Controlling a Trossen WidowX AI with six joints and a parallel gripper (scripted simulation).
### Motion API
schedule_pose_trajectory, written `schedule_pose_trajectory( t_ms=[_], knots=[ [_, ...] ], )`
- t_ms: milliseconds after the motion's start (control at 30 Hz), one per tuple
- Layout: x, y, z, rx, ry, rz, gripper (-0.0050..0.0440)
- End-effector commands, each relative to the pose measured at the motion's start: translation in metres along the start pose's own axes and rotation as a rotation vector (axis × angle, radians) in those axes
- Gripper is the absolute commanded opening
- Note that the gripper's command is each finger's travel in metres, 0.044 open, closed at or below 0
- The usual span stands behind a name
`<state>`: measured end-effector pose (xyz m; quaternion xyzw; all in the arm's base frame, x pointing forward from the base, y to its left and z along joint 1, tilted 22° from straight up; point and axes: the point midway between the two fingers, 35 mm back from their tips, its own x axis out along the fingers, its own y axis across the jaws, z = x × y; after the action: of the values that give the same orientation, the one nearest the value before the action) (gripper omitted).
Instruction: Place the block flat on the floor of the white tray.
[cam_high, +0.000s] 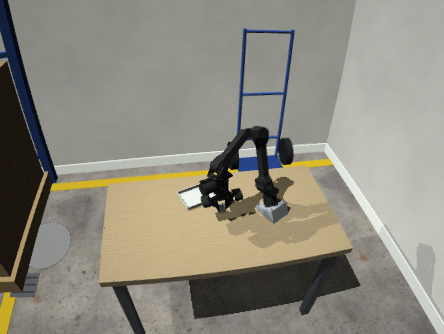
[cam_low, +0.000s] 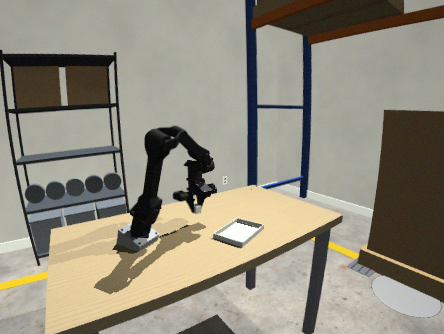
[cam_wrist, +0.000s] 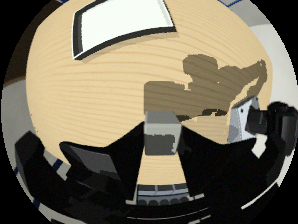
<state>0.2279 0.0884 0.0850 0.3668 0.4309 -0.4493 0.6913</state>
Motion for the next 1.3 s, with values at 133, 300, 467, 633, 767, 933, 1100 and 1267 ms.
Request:
schedule_pose_trajectory(
  t_ms=[133,300,467,633,767,933,1100,1267],
  knots=[
    [-0.007,0.033,0.067,0.005,0.015,0.028,0.0000],
    [-0.007,0.058,0.128,0.005,0.015,0.028,0.0000],
    [-0.007,0.074,0.166,0.005,0.015,0.028,0.0000],
    [-0.006,0.077,0.176,0.005,0.014,0.028,0.0000],
    [-0.006,0.078,0.179,0.005,0.014,0.028,0.0000],
    [-0.006,0.078,0.179,0.005,0.014,0.028,0.0000],
    [-0.006,0.078,0.179,0.005,0.014,0.028,0.0000],
    [-0.006,0.078,0.179,0.005,0.014,0.028,0.0000]
  ],
)
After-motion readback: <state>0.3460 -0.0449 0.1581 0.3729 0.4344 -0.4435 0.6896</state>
